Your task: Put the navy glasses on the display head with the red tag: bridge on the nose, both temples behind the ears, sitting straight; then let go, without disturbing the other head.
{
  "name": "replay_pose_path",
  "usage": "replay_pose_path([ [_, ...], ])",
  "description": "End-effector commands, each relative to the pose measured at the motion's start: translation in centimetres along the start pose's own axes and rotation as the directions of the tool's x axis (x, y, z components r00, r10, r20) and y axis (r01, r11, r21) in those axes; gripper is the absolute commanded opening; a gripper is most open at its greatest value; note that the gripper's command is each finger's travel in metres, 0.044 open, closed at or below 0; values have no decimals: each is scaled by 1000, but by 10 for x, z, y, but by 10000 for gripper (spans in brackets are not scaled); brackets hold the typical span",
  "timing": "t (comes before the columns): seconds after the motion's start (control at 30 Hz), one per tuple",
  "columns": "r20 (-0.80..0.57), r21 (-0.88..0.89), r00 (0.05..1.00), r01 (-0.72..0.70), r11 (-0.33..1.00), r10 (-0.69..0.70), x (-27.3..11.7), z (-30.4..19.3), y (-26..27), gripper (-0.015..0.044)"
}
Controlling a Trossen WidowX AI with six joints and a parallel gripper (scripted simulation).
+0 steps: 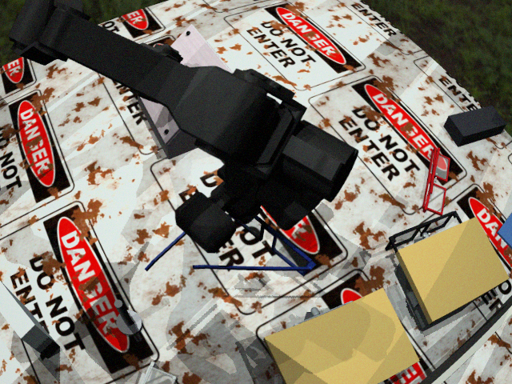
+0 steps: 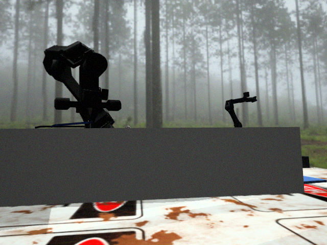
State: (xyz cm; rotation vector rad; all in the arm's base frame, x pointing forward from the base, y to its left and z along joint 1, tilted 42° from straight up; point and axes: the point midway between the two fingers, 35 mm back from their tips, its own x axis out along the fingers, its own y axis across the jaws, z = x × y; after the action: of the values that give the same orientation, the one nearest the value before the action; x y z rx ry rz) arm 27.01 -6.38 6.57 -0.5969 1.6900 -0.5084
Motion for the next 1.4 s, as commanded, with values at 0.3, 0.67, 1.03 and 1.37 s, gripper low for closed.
replay_pose_path([
  [0.3, 13, 499, 1000, -1, 867, -6, -4, -22, -89, 0],
  [0.67, 3, 728, 1000, 15, 685, -25, -5, -49, -136, 0],
  [1.03, 4, 729, 1000, 14, 685, -24, 16, -47, -137, 0],
  [1.37, 3, 729, 1000, 17, 685, -27, 54, -49, -138, 0],
])
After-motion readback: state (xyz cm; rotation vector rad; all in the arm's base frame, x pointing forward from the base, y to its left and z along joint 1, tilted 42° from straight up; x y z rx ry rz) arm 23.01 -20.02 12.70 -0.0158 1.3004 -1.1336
